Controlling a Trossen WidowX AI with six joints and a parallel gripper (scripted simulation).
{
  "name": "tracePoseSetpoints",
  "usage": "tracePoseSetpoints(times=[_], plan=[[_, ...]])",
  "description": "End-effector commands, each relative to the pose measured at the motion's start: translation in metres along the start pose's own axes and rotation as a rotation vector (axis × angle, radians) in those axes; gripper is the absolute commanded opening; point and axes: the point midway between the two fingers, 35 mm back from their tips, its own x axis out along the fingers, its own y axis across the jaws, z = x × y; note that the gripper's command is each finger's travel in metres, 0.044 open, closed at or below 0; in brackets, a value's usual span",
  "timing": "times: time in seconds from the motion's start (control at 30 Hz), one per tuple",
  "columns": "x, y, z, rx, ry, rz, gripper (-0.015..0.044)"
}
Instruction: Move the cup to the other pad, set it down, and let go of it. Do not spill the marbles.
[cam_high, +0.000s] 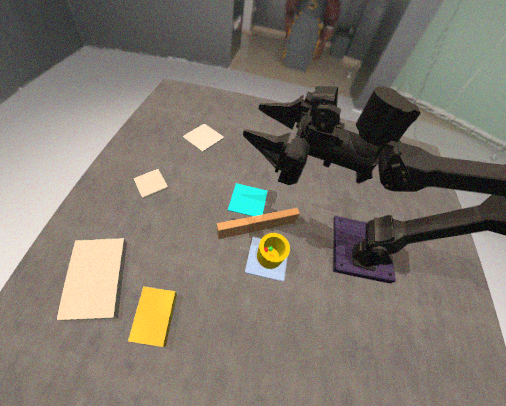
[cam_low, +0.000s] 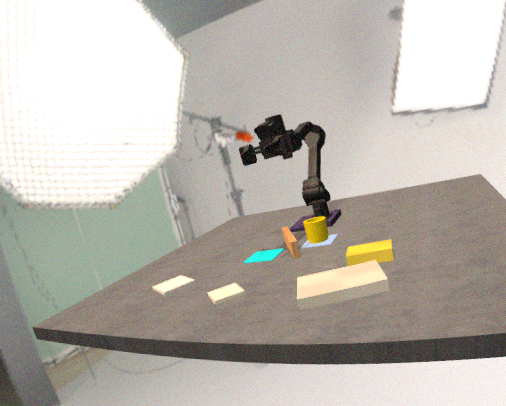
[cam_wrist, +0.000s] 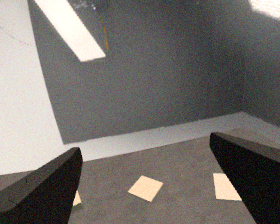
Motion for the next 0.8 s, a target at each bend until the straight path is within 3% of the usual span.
tracePoseSetpoints(times=[0.0,0.13,0.27,0.5,0.67,0.77], plan=[[0.001,0.001,-0.002,0.016,0.014,0.003,0.0374],[0.010,0.022,-0.052,0.324,0.296,0.015,0.0269],[0.001,0.047,-0.108,0.651,0.640,-0.095,0.0167],[-0.055,0.074,-0.175,1.022,1.105,-0.586,0.0167],[-0.100,0.079,-0.190,1.102,1.232,-1.014,0.0167],[-0.112,0.079,-0.191,1.104,1.240,-1.137,0.0167]])
